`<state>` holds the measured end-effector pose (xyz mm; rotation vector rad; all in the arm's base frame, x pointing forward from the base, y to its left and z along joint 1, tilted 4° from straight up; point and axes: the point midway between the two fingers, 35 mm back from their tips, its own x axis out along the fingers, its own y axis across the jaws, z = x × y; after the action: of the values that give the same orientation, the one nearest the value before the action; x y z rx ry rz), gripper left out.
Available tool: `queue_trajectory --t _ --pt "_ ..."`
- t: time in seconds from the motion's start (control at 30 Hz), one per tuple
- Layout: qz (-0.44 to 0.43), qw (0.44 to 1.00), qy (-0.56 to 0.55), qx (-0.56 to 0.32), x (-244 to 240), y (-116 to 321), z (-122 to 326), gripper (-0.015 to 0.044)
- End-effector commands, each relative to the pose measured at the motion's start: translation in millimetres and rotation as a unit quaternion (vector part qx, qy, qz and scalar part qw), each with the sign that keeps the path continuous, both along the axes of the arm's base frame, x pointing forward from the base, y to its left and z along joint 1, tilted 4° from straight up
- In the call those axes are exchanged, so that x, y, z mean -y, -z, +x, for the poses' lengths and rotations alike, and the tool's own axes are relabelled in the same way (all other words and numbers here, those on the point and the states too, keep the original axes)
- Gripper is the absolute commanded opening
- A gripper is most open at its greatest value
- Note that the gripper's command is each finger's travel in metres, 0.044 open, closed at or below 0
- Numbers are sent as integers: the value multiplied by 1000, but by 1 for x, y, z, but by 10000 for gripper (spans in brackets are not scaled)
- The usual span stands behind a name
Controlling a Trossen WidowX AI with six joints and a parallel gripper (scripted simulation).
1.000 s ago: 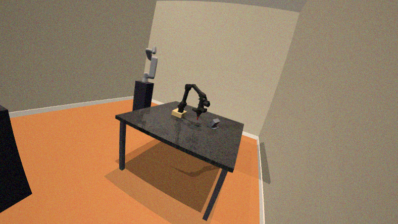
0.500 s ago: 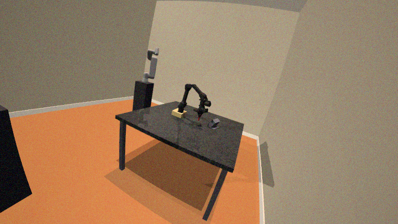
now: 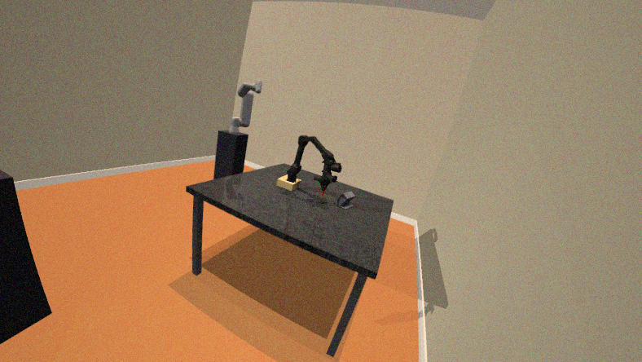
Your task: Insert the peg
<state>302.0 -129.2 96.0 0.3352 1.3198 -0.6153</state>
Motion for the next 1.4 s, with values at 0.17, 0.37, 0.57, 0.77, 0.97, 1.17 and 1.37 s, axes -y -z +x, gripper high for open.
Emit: queue_trajectory --t 0.17,0.37,0.57,0.77,0.97,1.17,1.37 --pt "-21 1000 -5 15 -8 4 6 0" --pt "-34 999 -9 27 -13 6 10 0" --pt "-46 998 -12 38 -19 8 15 0" --pt "-58 997 -16 51 -25 10 19 0" --pt "-69 995 -19 64 -31 12 23 0" --pt "-79 994 -21 77 -37 14 26 0" --pt "-89 992 -24 92 -44 15 30 0"
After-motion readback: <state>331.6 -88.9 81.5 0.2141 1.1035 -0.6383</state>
